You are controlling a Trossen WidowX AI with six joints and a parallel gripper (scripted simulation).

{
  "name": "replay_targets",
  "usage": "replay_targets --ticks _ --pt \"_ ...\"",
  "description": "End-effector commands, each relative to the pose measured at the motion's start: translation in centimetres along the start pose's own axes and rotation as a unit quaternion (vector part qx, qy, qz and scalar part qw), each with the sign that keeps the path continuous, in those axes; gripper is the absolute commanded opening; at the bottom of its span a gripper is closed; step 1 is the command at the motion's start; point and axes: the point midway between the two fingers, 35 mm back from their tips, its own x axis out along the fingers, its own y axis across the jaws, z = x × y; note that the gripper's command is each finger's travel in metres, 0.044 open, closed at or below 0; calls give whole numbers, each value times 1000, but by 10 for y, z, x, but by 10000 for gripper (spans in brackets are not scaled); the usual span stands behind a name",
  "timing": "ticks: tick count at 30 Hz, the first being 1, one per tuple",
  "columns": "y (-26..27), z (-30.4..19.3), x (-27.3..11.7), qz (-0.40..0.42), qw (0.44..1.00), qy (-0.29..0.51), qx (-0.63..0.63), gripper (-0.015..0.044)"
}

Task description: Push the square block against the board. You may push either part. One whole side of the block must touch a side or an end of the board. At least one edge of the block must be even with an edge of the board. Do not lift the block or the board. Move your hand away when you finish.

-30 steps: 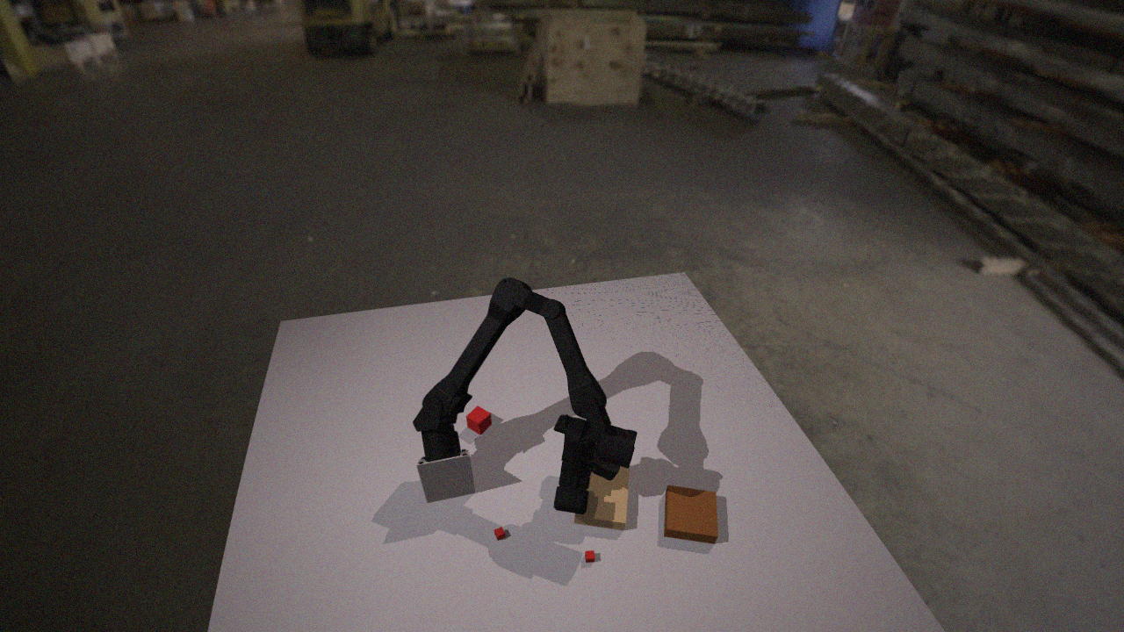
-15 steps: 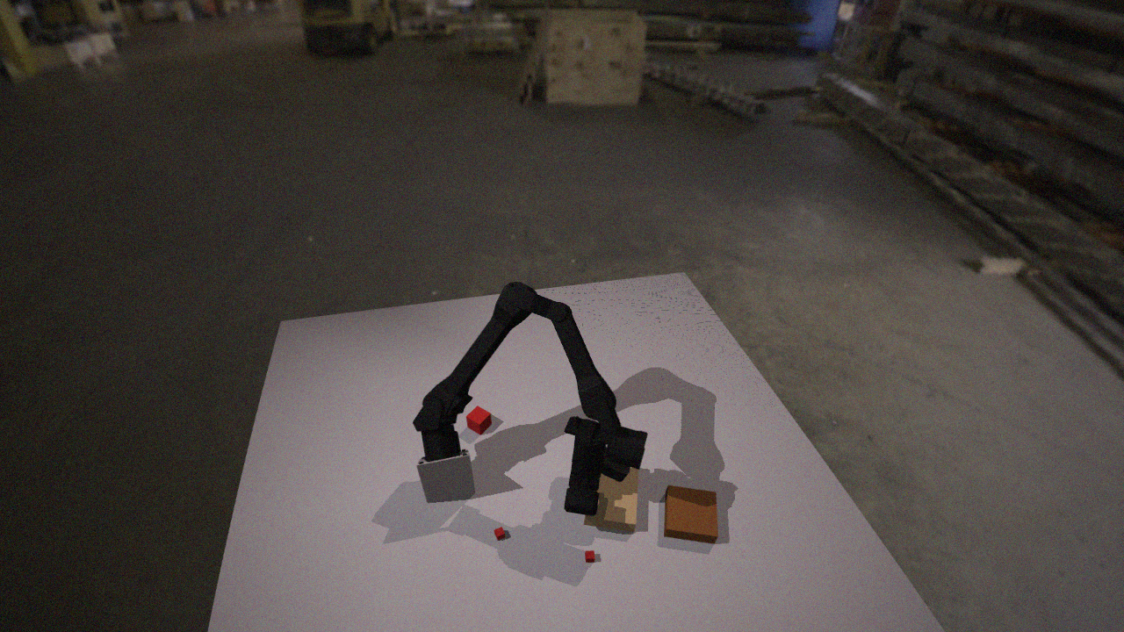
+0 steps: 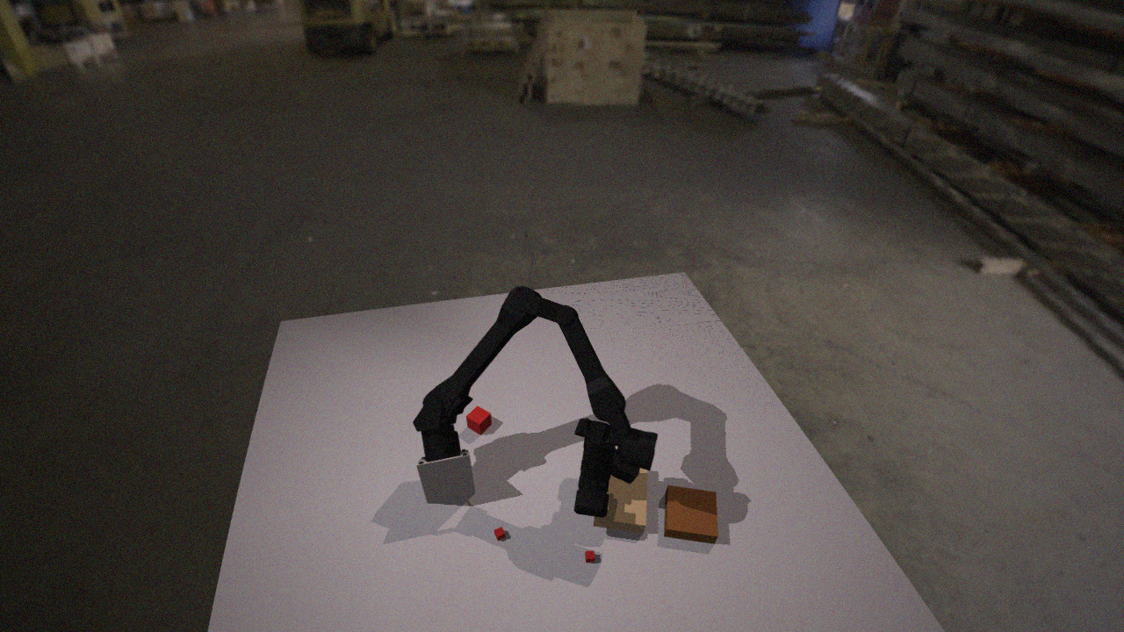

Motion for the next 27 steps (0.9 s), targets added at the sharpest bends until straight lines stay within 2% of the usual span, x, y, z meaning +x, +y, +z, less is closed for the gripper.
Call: replay_targets --ticks 1,27 --pt "1 4 -1 1 1000 -4 -1 0" --pt "0 -35 0 1 1000 -3 0 0"
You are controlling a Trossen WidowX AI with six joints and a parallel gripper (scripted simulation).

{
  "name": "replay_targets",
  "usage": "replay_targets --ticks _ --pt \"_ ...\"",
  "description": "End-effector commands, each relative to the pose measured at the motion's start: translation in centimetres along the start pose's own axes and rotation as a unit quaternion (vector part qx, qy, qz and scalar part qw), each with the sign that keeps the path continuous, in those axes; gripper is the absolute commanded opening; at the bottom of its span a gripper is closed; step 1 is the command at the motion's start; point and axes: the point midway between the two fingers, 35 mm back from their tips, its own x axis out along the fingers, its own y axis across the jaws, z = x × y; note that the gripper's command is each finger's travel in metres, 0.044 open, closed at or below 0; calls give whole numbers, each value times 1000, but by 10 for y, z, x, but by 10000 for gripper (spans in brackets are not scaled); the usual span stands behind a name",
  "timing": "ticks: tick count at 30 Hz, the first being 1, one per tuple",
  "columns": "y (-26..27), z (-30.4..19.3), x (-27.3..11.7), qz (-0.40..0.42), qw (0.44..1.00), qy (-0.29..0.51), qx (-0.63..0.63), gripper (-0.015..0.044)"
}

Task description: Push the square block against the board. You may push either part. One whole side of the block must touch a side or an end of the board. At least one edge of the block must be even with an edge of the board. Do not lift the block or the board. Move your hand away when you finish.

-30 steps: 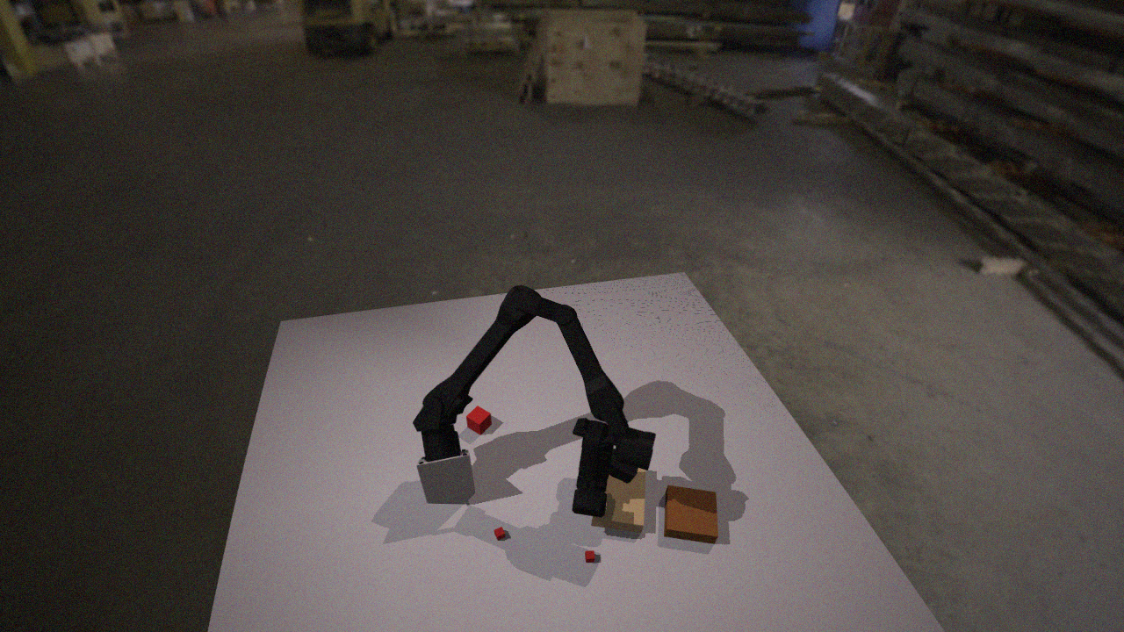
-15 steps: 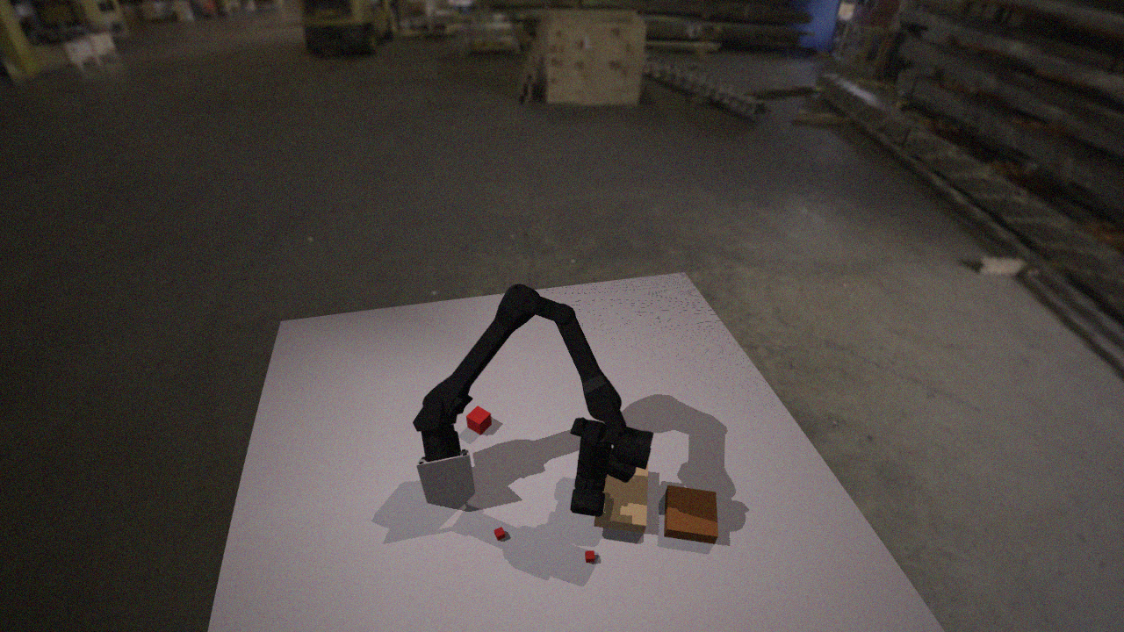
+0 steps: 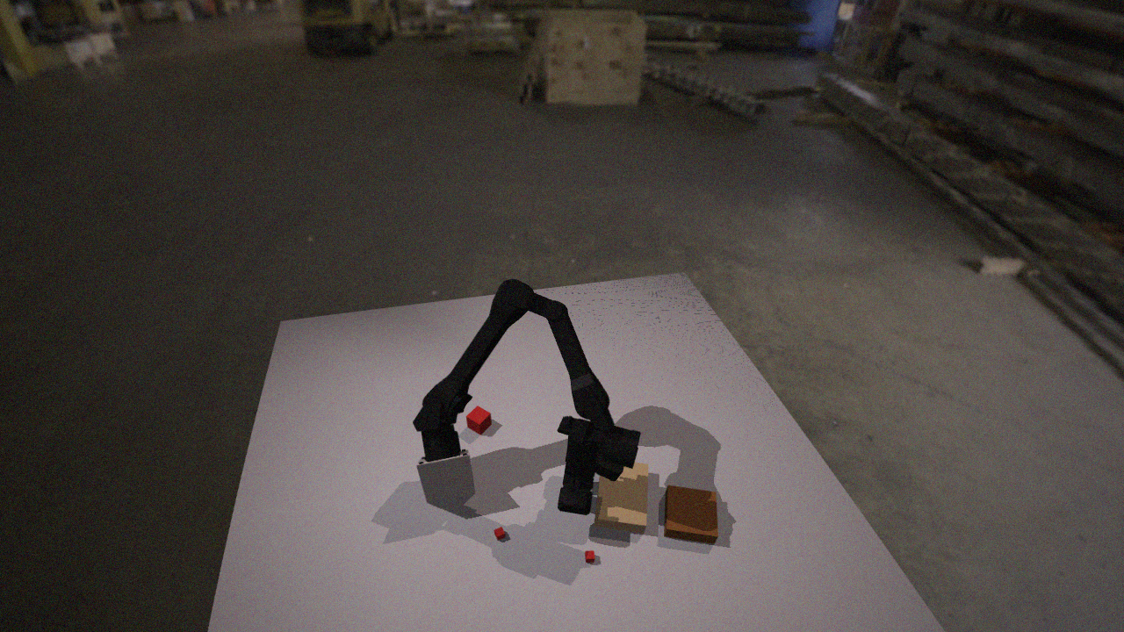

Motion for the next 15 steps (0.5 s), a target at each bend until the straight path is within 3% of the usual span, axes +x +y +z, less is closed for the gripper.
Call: replay_targets --ticks 1,8,12,15 --pt "-1 -6 0 -2 1000 -1 -2 0" --pt "0 -11 -3 0 1000 0 0 0" --pt "0 -11 -52 -3 1000 -1 -2 0" --pt "0 -11 -55 -2 1000 -1 -2 0"
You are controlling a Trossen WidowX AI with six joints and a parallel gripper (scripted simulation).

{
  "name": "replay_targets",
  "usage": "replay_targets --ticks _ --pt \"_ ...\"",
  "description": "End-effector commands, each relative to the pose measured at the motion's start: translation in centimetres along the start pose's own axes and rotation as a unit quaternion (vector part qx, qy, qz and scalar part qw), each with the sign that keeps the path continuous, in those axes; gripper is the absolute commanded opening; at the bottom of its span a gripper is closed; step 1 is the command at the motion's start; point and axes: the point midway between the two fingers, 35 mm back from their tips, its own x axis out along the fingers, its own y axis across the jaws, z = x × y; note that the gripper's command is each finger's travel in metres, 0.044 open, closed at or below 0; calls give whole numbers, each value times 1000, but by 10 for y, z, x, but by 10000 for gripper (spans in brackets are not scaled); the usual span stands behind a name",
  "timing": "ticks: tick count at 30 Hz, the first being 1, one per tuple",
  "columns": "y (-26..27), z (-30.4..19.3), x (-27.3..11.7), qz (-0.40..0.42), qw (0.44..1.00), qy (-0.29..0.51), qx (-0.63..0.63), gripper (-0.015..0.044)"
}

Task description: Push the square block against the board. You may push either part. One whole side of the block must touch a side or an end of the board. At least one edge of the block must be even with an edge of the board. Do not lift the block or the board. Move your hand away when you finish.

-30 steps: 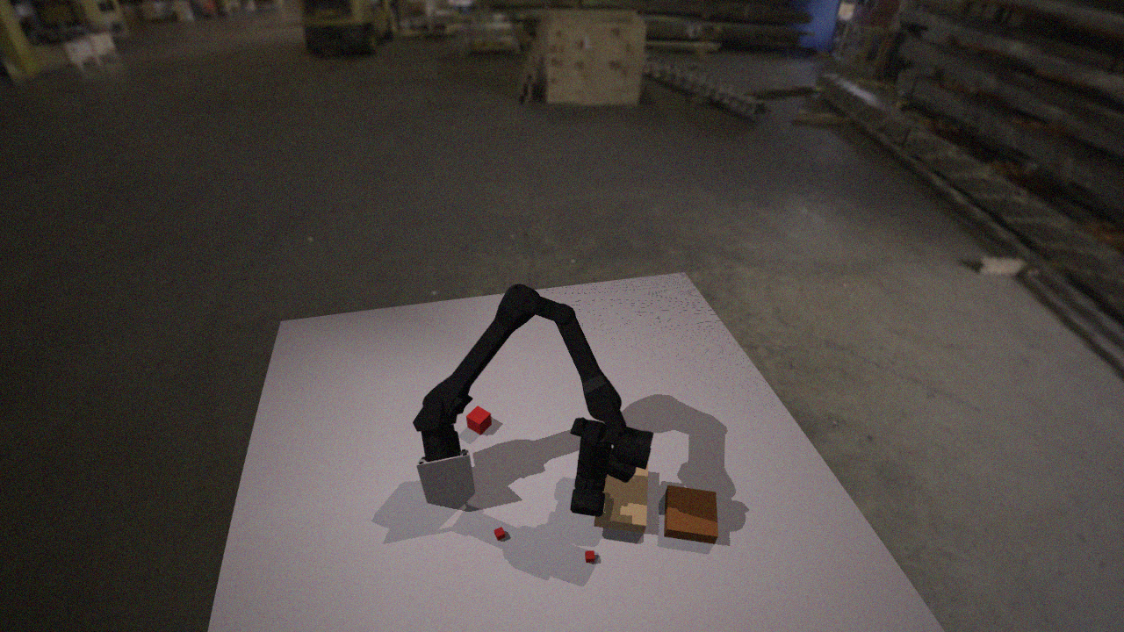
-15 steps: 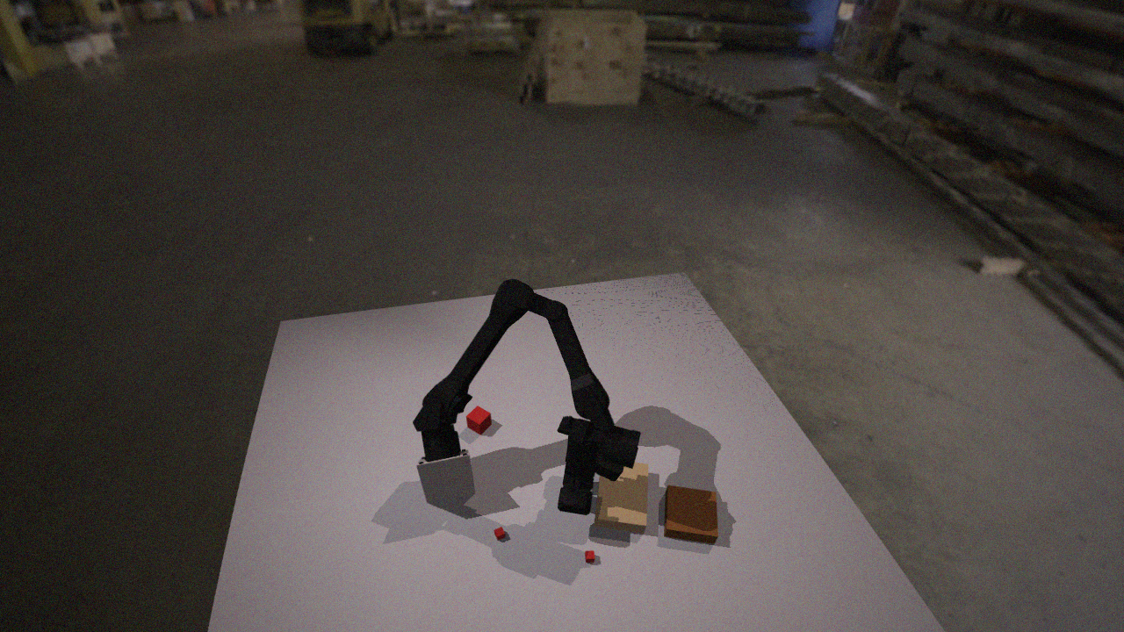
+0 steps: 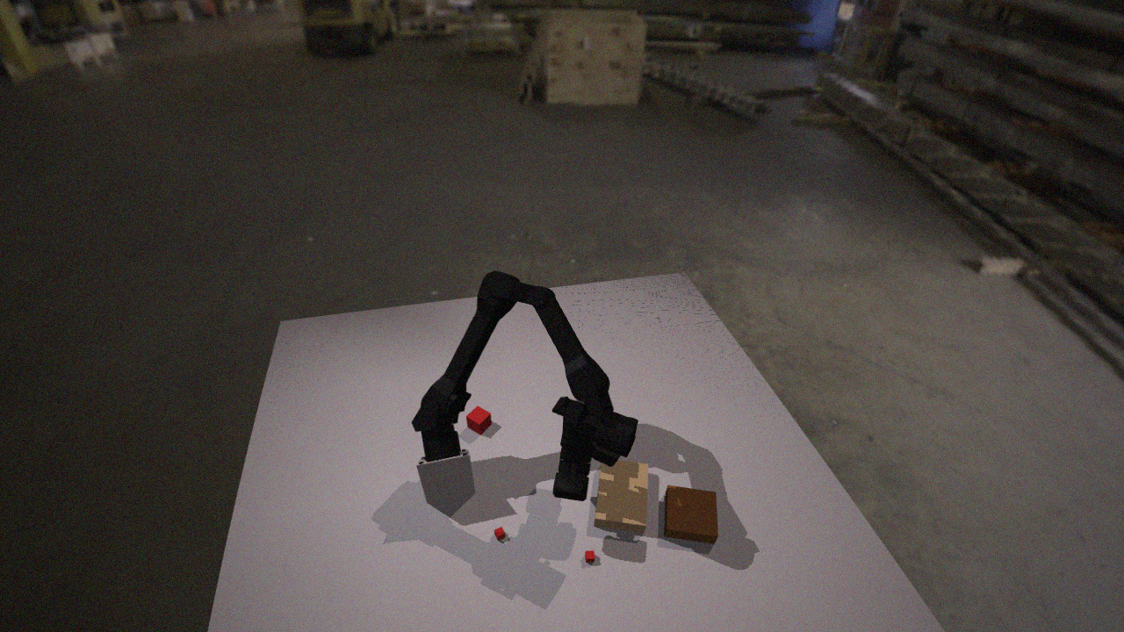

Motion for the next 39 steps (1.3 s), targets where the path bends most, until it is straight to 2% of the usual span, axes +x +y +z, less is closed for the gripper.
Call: replay_targets --ticks 1,9,12,14,39 --pt "1 -1 -7 -2 1000 3 -4 0" --pt "-22 26 -4 -3 1000 2 -4 0" --pt "-22 26 36 -2 1000 2 -4 0" --pt "-22 25 48 -1 1000 3 -4 0" --pt "-22 52 47 -2 1000 2 -4 0"
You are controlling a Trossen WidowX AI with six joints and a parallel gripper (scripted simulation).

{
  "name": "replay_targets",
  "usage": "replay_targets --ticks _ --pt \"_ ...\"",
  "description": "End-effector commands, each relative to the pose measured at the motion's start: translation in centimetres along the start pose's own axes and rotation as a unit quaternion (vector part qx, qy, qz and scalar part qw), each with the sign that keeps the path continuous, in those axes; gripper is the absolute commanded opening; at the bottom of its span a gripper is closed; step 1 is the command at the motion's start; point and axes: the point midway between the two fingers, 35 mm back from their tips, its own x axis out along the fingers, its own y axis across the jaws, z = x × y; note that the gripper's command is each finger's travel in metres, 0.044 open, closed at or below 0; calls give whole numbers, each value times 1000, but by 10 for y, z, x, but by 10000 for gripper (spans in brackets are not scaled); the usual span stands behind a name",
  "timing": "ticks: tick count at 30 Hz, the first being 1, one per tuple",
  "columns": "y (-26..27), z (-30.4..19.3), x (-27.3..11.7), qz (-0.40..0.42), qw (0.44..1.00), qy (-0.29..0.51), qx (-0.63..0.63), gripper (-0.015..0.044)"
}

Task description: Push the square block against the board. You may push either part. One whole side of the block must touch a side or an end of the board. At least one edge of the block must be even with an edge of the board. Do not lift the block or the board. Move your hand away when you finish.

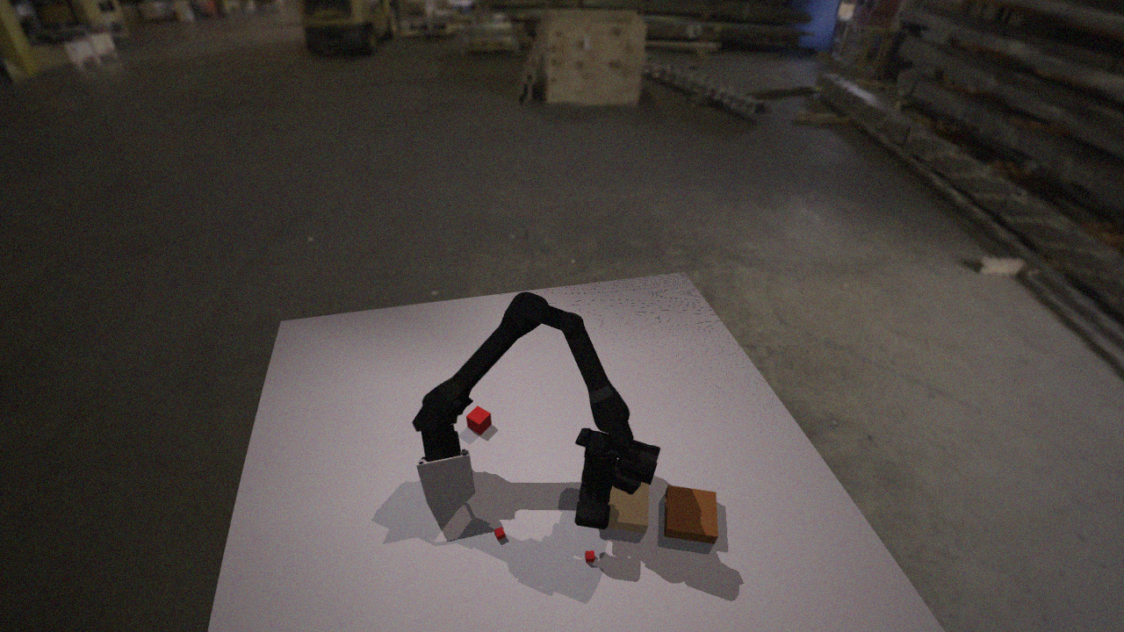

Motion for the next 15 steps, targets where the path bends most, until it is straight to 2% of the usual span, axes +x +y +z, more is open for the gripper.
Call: replay_targets --ticks 1,15 --pt "1 8 -1 1 1000 -4 -1 0" --pt "1 26 -2 1 1000 -4 -1 0"
